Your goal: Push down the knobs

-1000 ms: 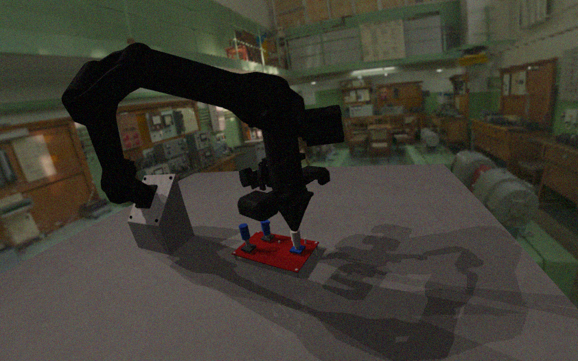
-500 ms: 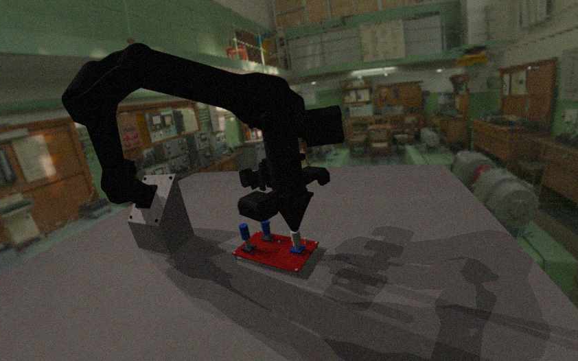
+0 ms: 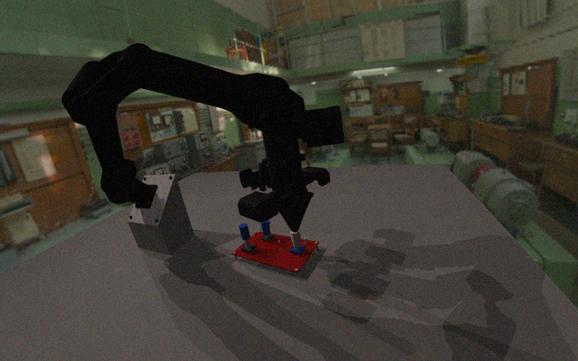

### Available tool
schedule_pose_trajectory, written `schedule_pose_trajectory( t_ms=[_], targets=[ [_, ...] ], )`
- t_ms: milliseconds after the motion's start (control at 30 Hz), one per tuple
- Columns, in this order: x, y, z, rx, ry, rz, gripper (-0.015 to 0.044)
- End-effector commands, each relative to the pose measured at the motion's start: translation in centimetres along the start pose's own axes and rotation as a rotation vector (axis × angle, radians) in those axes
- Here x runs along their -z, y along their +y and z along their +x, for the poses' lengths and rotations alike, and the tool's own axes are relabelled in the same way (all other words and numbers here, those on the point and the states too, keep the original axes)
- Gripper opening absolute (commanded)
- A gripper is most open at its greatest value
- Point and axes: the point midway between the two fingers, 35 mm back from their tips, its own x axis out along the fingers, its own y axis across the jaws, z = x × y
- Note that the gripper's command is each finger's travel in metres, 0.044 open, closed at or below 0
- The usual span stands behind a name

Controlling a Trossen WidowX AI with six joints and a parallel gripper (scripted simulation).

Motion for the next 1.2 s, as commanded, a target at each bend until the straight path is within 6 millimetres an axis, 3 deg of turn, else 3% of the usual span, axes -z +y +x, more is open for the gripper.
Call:
schedule_pose_trajectory(
  t_ms=[0, 767, 1167],
  targets=[
    [0.1, 0.1, 0.4, -0.006, 0.001, 0.001, 0.0],
    [0.1, 0.1, 0.5, -0.006, 0.001, 0.001, 0.0],
    [0.1, 0.0, -1.1, -0.005, 0.001, 0.001, 0.0]
  ],
)
